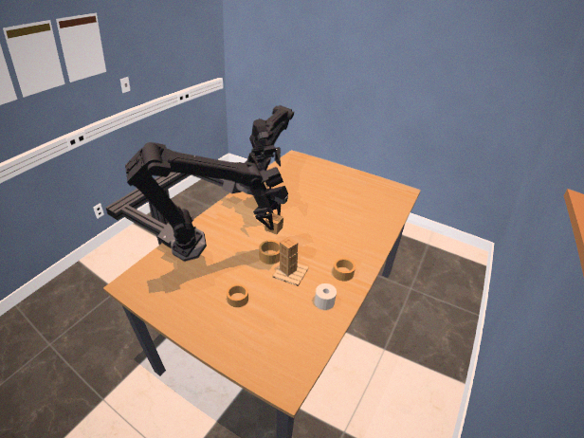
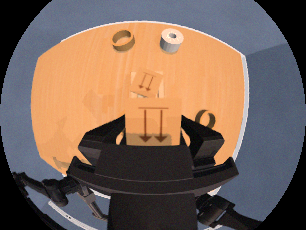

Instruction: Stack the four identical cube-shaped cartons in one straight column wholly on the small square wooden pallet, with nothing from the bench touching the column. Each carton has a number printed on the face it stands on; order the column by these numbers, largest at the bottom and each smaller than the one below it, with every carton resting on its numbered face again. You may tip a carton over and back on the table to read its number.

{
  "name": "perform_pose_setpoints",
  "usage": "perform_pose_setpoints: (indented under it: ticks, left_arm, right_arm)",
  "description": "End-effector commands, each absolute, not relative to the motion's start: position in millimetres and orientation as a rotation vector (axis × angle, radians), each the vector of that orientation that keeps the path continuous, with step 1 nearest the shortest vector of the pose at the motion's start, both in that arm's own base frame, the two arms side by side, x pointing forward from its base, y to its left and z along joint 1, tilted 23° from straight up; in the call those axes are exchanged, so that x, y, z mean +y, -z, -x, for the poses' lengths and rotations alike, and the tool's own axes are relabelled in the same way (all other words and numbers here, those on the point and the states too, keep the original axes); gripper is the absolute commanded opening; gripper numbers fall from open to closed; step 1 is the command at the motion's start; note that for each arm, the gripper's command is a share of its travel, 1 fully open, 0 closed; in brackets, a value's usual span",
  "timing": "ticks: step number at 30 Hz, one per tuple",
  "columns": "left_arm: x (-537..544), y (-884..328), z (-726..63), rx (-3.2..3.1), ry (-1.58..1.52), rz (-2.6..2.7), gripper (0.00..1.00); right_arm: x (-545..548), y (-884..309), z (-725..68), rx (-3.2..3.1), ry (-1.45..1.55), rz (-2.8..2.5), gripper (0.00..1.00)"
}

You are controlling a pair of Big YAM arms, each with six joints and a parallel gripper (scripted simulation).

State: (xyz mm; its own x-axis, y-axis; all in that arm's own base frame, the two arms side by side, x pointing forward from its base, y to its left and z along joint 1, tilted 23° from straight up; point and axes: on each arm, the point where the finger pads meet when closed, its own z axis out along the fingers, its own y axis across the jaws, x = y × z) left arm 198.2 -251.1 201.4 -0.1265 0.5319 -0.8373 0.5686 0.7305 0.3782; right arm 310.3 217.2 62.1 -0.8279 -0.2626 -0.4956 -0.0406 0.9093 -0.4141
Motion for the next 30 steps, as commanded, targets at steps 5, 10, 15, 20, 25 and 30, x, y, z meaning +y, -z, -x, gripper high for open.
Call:
perform_pose_setpoints:
  ticks: [5, 10, 15, 20, 25, 30]
  left_arm:
    - [-258, -216, -201, 1.770, 0.060, -0.844, 1.00]
    - [-258, -216, -201, 1.770, 0.060, -0.844, 1.00]
    - [-258, -216, -201, 1.770, 0.060, -0.844, 1.00]
    - [-258, -216, -201, 1.770, 0.060, -0.844, 1.00]
    - [-258, -216, -201, 1.770, 0.060, -0.844, 1.00]
    - [-258, -216, -201, 1.770, 0.060, -0.844, 1.00]
  right_arm:
    - [242, -74, -336, 2.483, 0.456, 0.111, 0.50]
    - [236, -74, -348, 2.470, 0.474, -0.049, 0.50]
    - [237, -76, -373, 2.409, 0.517, -0.261, 0.50]
    - [242, -77, -377, 2.401, 0.544, -0.241, 0.50]
    - [243, -79, -377, 2.400, 0.540, -0.239, 0.50]
    - [243, -79, -378, 2.398, 0.535, -0.241, 0.50]
